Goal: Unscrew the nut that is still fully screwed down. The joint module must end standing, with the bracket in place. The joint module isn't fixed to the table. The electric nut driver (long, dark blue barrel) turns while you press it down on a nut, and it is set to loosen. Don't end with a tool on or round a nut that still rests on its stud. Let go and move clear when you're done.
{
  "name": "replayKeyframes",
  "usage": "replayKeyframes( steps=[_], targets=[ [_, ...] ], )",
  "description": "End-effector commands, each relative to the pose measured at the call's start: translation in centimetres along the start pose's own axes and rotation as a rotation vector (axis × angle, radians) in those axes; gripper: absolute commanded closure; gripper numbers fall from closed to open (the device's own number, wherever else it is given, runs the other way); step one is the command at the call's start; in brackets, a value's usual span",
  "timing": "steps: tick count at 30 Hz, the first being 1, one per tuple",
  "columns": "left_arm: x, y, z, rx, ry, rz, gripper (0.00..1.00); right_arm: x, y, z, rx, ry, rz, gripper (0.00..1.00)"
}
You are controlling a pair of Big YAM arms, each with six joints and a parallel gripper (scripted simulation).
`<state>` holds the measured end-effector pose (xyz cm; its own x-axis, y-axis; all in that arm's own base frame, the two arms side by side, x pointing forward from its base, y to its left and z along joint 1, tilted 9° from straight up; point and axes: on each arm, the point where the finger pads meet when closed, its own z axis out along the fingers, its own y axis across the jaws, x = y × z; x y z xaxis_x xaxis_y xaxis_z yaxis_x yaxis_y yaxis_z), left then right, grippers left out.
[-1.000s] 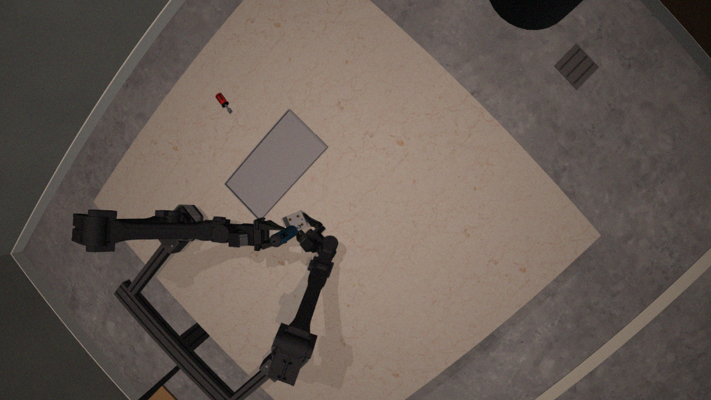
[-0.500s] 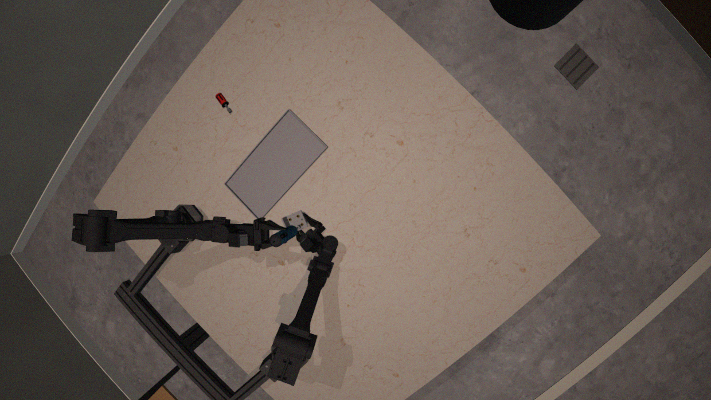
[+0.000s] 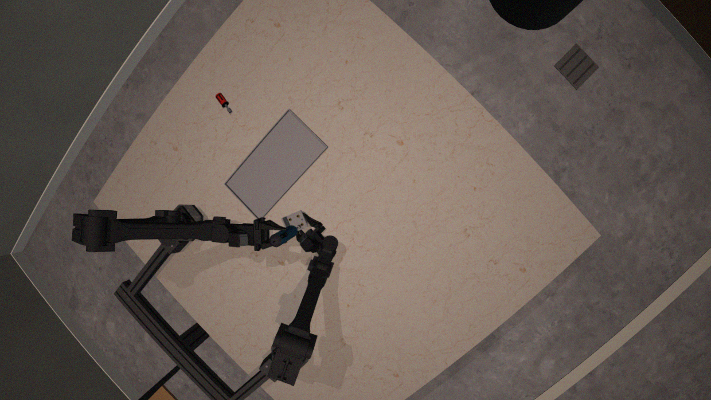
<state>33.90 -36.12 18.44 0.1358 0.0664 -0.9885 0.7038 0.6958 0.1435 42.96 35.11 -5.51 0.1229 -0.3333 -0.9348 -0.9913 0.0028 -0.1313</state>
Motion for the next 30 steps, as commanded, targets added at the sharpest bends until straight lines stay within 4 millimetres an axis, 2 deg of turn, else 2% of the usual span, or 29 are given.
replayKeyframes(
  steps=[1, 15, 20, 25, 26, 30],
  targets=[
    [-2.6, 0.7, 1.5, -0.016, -0.083, -0.018, 0.58, -0.8, -0.7, 0.2, 0.009, -0.012, -0.022, 0.41],
    [-2.4, 0.7, 0.8, -0.015, -0.076, -0.018, 0.58, -0.8, -0.7, 0.2, 0.009, -0.012, -0.022, 0.41],
    [-1.2, 0.5, 0.2, -0.011, -0.051, -0.018, 0.58, -0.8, -0.7, 0.2, 0.009, -0.012, -0.022, 0.41],
    [-1.2, 0.5, 0.2, -0.011, -0.051, -0.018, 0.58, -0.8, -0.7, 0.2, 0.009, -0.012, -0.022, 0.41],
    [-0.6, 0.5, 0.2, -0.011, -0.038, -0.018, 0.58, -0.8, -0.7, 0.2, 0.009, -0.012, -0.022, 0.41],
    [0.0, 0.5, 0.1, -0.012, -0.033, -0.017, 0.58, -0.8, -0.7, 0.2, 0.009, -0.012, -0.022, 0.41]
  ],
)
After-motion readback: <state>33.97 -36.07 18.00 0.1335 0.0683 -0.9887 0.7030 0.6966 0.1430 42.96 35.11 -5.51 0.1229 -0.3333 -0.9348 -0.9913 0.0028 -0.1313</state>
